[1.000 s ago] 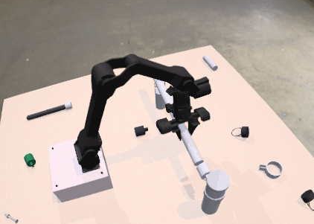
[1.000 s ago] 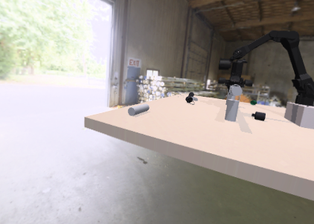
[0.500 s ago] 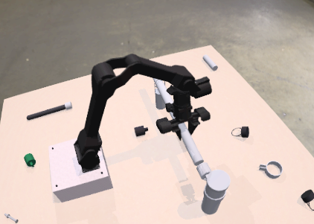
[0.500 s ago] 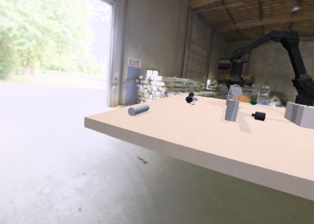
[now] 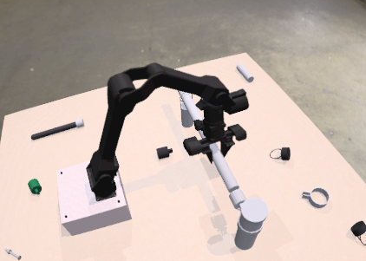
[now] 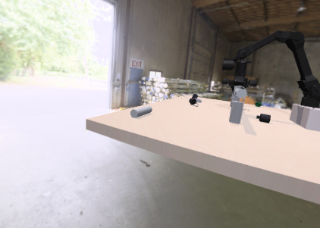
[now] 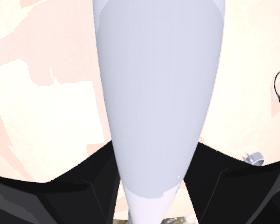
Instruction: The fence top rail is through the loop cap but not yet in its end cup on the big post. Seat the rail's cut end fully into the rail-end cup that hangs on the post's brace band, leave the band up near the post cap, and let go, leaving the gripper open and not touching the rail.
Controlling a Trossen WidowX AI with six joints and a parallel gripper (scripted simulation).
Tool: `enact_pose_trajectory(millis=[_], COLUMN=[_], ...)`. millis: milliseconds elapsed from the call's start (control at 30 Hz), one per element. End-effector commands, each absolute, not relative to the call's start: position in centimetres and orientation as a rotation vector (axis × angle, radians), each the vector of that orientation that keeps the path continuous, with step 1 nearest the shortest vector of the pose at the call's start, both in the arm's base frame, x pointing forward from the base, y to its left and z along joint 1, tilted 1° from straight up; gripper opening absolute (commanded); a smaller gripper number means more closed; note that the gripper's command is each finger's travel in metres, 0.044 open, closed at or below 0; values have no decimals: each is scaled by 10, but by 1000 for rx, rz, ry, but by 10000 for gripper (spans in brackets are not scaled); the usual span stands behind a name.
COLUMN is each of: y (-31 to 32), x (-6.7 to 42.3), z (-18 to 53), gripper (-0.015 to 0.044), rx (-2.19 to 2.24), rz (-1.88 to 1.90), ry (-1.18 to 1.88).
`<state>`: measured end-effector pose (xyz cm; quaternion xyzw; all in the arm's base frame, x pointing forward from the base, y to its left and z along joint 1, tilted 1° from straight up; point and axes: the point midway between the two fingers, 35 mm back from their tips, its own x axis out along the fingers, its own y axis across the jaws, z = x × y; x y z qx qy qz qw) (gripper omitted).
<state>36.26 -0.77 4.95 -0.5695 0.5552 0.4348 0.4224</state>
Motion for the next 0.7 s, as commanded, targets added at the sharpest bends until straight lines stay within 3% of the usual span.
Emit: enact_pose_trajectory(millis=[0, 667], y=[-15, -27], x=[365, 362], z=[52, 48], gripper=[0, 0], rx=[-1429, -1426], rz=[1072, 1086], ry=[1391, 1394])
